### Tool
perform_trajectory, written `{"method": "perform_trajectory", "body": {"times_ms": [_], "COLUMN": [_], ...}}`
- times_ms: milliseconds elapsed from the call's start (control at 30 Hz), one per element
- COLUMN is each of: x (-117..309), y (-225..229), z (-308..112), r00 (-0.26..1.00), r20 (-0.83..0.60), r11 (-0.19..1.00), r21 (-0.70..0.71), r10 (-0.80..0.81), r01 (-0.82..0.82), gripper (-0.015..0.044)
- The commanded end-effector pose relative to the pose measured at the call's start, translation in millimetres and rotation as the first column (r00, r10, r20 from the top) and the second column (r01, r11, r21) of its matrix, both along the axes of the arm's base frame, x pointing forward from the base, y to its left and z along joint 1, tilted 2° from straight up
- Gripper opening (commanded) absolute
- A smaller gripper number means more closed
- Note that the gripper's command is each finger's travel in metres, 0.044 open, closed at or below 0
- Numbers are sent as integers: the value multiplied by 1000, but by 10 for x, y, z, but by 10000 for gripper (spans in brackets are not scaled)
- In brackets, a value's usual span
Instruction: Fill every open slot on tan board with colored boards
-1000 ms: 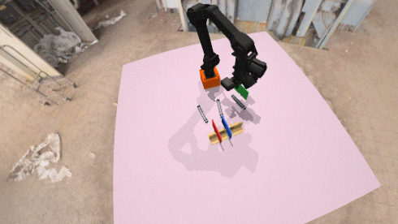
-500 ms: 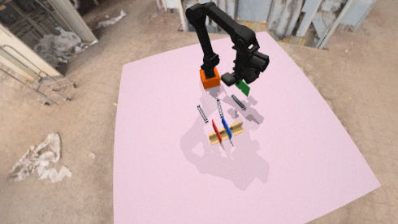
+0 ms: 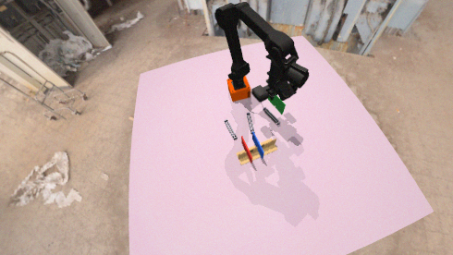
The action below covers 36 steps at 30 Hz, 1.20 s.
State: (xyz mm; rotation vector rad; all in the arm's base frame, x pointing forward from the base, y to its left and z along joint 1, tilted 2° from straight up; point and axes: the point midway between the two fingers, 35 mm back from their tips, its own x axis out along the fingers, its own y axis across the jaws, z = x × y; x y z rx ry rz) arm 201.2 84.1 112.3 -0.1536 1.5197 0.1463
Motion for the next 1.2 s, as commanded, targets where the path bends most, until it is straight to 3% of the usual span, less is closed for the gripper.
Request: {"method": "perform_trajectory", "body": {"times_ms": [0, 1167], "x": [94, 808], "y": [-19, -415], "z": [36, 102], "r00": [1000, 996], "r20": [9, 16], "r11": [1000, 996], "r21": [1, 3], "r10": [-3, -91], "r01": [3, 91], "gripper": [0, 0]}}
